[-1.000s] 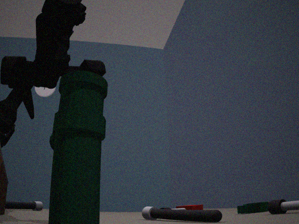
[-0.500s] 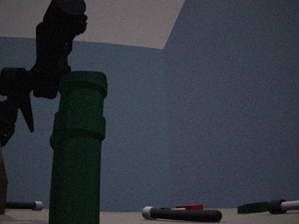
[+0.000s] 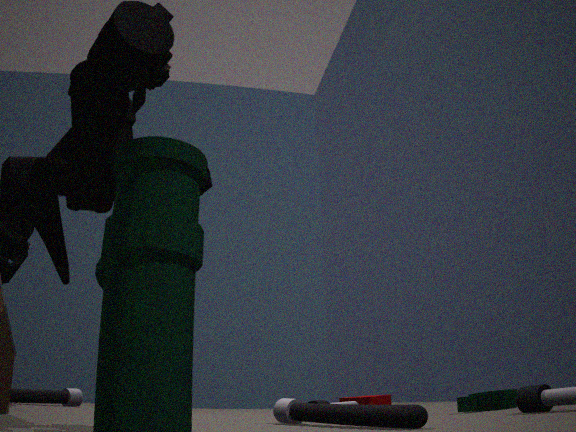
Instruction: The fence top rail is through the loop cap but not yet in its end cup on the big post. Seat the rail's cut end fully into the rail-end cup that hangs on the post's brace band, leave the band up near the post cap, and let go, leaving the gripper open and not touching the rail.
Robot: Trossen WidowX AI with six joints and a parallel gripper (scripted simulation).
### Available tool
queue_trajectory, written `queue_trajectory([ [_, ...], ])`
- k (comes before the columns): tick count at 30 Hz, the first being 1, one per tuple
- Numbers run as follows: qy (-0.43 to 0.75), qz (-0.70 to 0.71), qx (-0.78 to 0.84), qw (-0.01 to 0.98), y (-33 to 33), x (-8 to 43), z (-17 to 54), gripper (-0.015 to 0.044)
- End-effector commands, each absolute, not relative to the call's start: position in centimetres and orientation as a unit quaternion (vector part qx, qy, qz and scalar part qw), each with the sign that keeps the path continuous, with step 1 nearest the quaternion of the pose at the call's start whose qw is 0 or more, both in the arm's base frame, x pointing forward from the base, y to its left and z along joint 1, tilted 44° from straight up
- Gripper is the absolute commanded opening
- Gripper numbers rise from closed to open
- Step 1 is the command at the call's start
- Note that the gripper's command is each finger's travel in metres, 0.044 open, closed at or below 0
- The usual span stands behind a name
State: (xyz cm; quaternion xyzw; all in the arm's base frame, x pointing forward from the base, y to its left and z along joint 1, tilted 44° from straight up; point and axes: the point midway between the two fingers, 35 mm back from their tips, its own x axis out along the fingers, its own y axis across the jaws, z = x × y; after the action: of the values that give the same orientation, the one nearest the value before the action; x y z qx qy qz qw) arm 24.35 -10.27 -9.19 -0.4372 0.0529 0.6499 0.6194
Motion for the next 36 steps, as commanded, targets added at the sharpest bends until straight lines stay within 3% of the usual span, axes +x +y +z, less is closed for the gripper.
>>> queue_trajectory([
  [1,0.054,0.649,-0.435,0.622,-9.8,24.4,-9.6,0.044],
  [17,0.052,0.649,-0.434,0.623,-7.7,24.7,-11.0,0.044],
  [30,0.052,0.649,-0.434,0.623,-7.7,24.7,-11.0,0.0099],
  [33,0.052,0.649,-0.434,0.623,-7.7,24.7,-11.0,0.0079],
  [36,0.057,0.648,-0.431,0.626,-7.7,24.8,-11.0,0.0],
])
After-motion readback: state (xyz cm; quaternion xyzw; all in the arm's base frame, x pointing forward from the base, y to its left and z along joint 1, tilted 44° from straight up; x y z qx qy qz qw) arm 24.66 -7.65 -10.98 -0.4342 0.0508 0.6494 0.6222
